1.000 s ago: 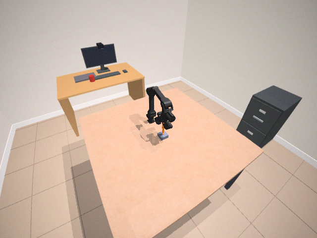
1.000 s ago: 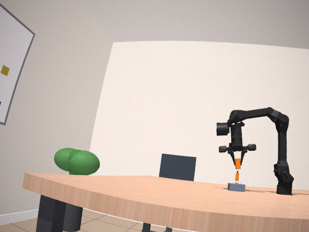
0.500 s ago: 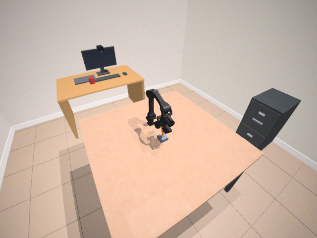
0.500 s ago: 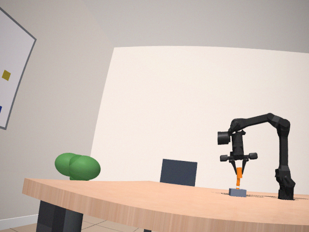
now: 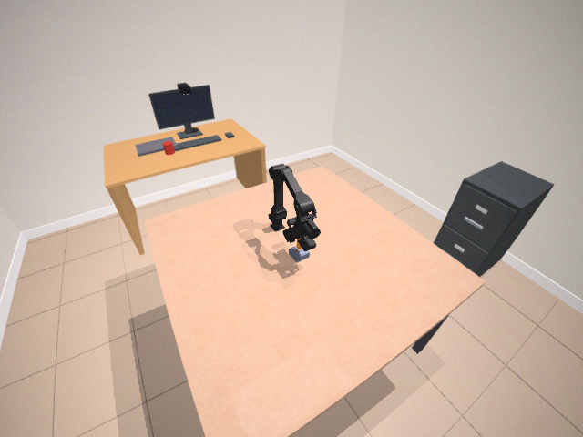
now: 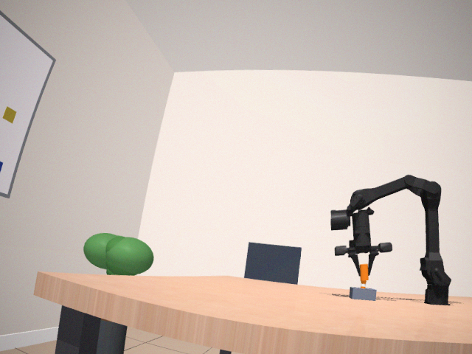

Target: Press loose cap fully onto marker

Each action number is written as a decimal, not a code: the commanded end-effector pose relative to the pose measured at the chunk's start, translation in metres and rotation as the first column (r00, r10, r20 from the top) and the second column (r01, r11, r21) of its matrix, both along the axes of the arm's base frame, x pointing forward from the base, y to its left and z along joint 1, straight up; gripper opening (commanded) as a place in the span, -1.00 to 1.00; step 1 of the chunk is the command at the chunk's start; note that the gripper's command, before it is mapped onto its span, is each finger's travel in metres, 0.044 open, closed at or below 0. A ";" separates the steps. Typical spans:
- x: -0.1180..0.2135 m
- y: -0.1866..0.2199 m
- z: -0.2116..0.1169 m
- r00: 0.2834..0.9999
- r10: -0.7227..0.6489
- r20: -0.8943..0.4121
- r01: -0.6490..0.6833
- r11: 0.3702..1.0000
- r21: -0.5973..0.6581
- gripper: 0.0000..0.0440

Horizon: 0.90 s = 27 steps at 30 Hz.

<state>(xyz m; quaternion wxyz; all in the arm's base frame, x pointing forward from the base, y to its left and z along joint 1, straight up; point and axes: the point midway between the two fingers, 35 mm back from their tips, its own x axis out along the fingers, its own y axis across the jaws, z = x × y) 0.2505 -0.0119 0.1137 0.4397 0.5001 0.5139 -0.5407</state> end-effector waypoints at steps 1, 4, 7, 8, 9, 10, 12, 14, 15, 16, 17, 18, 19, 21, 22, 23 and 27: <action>-0.009 0.002 -0.015 0.999 0.020 -0.046 -0.019 1.000 0.014 -0.89; -0.009 0.002 -0.019 0.998 0.035 -0.043 -0.034 0.999 0.013 -0.89; -0.009 0.002 -0.023 0.998 0.048 -0.041 -0.047 0.999 0.012 -0.88; -0.009 0.002 -0.024 0.998 0.052 -0.041 -0.051 0.999 0.011 -0.87; -0.010 0.002 -0.025 0.998 0.056 -0.040 -0.056 0.998 0.010 -0.87; -0.010 0.002 -0.027 0.997 0.062 -0.039 -0.061 0.998 0.010 -0.87; -0.010 0.002 -0.029 0.997 0.072 -0.036 -0.072 0.997 0.008 -0.86; -0.010 0.002 -0.032 0.996 0.082 -0.033 -0.082 0.997 0.006 -0.85; -0.010 0.002 -0.033 0.996 0.087 -0.031 -0.087 0.996 0.005 -0.85; -0.010 0.002 -0.034 0.995 0.092 -0.029 -0.092 0.996 0.004 -0.84; -0.010 0.002 -0.035 0.995 0.097 -0.026 -0.097 0.995 0.003 -0.84; -0.010 0.002 -0.036 0.994 0.102 -0.024 -0.102 0.995 0.003 -0.83; -0.010 0.002 -0.037 0.994 0.107 -0.022 -0.107 0.994 0.002 -0.83; -0.010 0.002 -0.039 0.993 0.117 -0.017 -0.117 0.993 0.001 -0.81; -0.010 0.002 -0.040 0.992 0.122 -0.015 -0.122 0.993 0.000 -0.81; -0.012 0.002 -0.042 0.992 0.124 -0.018 -0.124 0.992 -0.002 -0.69; -0.019 0.003 -0.044 0.990 0.133 -0.037 -0.133 0.991 0.005 -0.60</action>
